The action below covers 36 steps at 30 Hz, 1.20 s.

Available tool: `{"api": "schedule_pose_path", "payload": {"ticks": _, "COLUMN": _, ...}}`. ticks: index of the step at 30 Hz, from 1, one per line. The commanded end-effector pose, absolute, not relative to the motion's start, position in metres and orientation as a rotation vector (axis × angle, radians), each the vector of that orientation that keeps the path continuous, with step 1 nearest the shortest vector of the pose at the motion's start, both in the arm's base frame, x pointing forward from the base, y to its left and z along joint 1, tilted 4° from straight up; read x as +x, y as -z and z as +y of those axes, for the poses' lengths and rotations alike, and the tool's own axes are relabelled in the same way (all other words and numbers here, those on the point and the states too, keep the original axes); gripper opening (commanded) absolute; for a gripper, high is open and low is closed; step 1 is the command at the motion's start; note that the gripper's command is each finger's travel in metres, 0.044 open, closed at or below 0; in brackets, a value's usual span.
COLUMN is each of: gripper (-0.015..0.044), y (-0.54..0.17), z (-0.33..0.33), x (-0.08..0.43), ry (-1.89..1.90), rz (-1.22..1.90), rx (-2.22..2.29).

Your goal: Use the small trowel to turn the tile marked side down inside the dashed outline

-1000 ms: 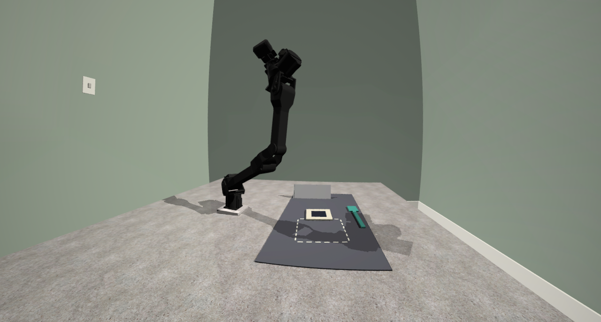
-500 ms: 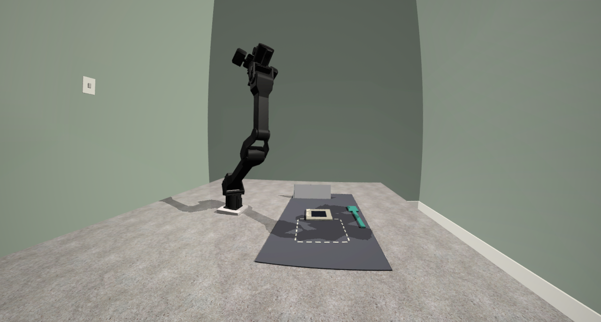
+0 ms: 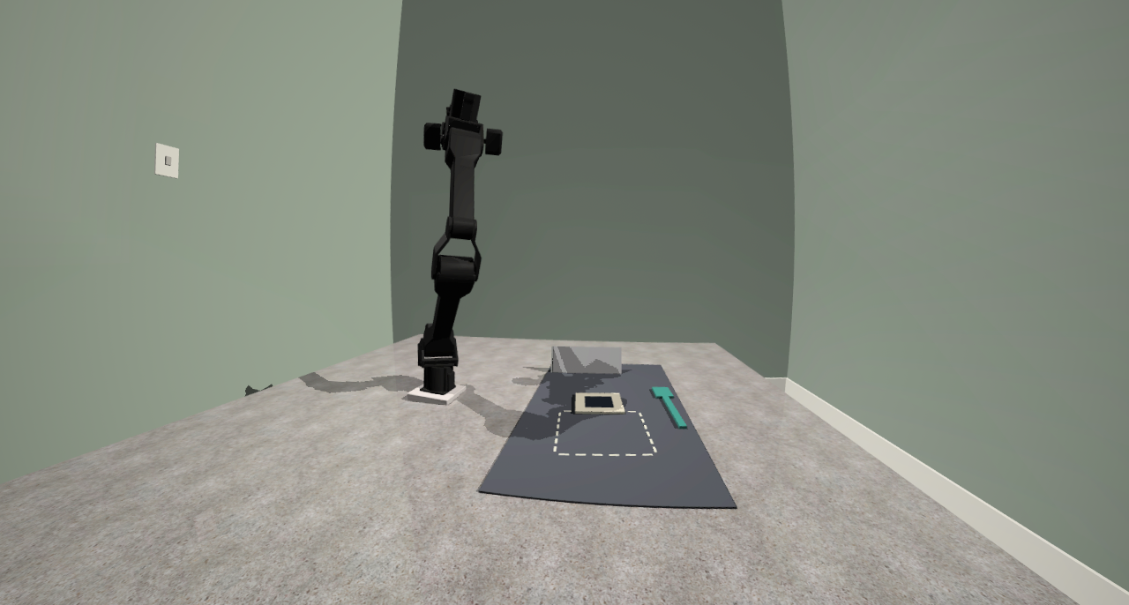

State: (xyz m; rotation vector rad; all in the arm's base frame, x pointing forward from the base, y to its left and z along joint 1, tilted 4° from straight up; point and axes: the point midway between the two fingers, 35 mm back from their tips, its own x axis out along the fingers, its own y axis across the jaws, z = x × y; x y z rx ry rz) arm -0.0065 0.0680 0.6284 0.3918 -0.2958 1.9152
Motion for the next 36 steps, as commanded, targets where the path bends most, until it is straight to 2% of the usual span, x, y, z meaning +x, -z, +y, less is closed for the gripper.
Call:
{"api": "schedule_pose_path", "payload": {"ticks": 1, "gripper": 0.01, "y": -0.618, "z": 0.094, "x": -0.022, "ry": -1.872, "rz": -0.35, "rx": 0.232}}
{"api": "schedule_pose_path", "payload": {"ticks": 17, "gripper": 0.01, "y": -0.579, "z": 0.167, "x": -0.033, "ry": -1.694, "rz": -0.384, "rx": -0.14}}
{"api": "schedule_pose_path", "payload": {"ticks": 36, "gripper": 0.01, "y": -0.521, "z": 0.247, "x": -0.011, "ry": -1.496, "rz": -0.43, "rx": -0.639}}
